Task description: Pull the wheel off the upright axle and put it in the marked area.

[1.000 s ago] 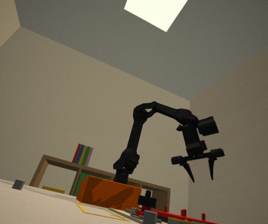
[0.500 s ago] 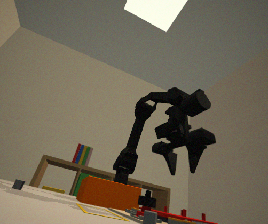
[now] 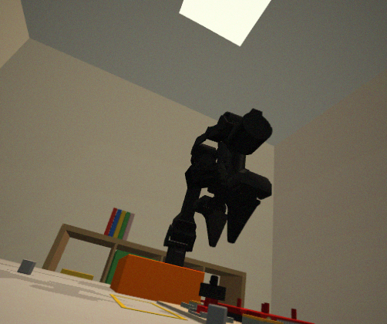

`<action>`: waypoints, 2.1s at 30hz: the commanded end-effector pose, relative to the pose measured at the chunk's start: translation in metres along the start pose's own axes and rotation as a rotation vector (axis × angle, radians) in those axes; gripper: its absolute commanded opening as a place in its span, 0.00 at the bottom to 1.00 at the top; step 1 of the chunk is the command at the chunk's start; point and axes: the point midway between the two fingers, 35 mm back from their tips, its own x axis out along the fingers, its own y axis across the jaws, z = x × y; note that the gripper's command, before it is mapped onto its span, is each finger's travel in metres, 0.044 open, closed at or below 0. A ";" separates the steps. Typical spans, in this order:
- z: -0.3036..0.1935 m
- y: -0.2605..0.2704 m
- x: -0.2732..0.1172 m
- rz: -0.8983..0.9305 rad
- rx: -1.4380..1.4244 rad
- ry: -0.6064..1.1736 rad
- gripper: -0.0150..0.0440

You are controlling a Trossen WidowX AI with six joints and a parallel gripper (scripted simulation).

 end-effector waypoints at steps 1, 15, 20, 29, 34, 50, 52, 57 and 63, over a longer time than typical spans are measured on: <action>0.003 -0.002 0.001 0.001 0.004 -0.005 0.76; 0.004 -0.001 0.074 0.001 0.004 -0.005 0.76; 0.003 -0.004 0.074 -0.018 0.007 0.000 0.72; 0.003 -0.004 0.074 -0.018 0.007 0.000 0.62; 0.003 -0.004 0.074 -0.018 0.007 0.000 0.56; 0.003 -0.004 0.070 -0.016 0.007 0.000 0.25; 0.003 -0.004 0.069 -0.016 0.007 0.000 0.25; 0.003 -0.004 0.068 -0.015 0.007 0.000 0.25; 0.003 -0.004 0.066 -0.014 0.006 -0.001 0.25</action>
